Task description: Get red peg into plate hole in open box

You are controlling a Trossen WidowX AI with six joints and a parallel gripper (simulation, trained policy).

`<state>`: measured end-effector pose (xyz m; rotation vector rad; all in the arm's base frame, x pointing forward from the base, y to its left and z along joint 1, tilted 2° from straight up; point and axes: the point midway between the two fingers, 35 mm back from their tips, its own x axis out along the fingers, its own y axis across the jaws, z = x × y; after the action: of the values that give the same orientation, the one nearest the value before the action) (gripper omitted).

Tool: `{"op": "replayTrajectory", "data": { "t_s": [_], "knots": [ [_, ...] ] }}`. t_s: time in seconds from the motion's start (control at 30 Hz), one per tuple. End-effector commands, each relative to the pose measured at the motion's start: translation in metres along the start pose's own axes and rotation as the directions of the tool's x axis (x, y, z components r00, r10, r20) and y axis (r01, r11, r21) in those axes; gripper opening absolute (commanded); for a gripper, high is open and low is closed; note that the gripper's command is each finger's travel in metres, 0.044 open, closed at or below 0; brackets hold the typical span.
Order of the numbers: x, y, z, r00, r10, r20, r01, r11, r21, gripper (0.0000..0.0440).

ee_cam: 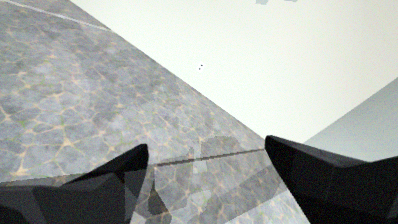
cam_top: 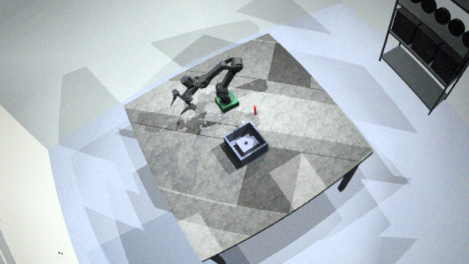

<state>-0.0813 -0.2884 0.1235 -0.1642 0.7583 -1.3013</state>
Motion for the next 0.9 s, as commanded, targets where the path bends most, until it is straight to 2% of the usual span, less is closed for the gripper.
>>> {"op": "replayTrajectory", "data": {
  "t_s": [0.0,0.07,0.4,0.87],
  "knots": [
    [0.001,0.000,0.003,1.000,0.002,0.005,-0.002,1.000,-0.016,0.0420],
    [0.004,0.002,0.010,1.000,0.014,0.015,-0.013,0.999,-0.043,0.0440],
    [0.023,0.028,0.064,0.993,0.116,0.032,-0.113,0.991,-0.072,0.0440],
    [0.024,0.112,0.139,0.938,0.345,-0.018,-0.345,0.938,0.025,0.0440]
  ]
}}
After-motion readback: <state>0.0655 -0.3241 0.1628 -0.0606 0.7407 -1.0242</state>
